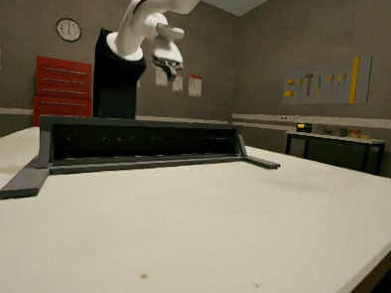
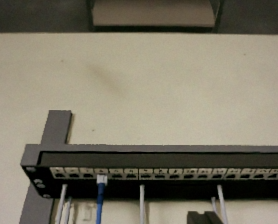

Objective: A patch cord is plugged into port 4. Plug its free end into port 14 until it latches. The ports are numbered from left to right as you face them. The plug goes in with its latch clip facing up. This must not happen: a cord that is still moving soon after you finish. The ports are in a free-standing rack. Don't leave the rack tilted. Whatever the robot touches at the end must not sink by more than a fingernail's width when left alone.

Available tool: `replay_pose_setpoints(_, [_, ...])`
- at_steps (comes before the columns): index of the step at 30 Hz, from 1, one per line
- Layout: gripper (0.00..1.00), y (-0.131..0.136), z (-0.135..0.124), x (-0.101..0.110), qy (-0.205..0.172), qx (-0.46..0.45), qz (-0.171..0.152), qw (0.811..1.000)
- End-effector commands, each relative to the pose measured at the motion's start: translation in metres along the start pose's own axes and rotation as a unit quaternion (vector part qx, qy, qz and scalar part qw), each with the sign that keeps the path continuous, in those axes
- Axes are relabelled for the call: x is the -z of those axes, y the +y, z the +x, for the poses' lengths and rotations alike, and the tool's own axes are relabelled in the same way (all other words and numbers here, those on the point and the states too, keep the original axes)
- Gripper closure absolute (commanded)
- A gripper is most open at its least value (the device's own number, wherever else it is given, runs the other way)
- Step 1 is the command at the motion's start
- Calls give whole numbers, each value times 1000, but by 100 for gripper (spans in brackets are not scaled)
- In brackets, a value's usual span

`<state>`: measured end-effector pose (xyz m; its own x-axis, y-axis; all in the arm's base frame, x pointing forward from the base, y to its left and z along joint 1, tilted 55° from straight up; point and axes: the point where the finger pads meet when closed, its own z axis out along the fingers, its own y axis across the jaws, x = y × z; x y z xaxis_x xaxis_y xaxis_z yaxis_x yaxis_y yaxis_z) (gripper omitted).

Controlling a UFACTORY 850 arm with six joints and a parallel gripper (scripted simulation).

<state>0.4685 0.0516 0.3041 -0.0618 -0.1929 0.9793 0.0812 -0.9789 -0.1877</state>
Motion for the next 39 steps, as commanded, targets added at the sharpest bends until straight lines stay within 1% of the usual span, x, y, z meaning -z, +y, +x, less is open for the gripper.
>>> replay_pose_setpoints(1, [100, 12, 0, -1, 0, 1, 5, 1000])
replay_pose_setpoints(7, [100, 22, 0, -1, 0, 1, 5, 1000])
replay_pose_setpoints(18, [100, 22, 0, -4, 0, 1, 5, 1000])
replay_pose_setpoints(22, [100, 22, 0, -13, 0, 1, 5, 1000])
replay_pose_setpoints(33, [100, 22, 0, -48, 0, 1, 5, 1000])
replay_pose_setpoints(35, [100, 22, 0, -48, 0, 1, 5, 1000])
replay_pose_setpoints(39, [100, 22, 0, -54, 0, 1, 5, 1000])
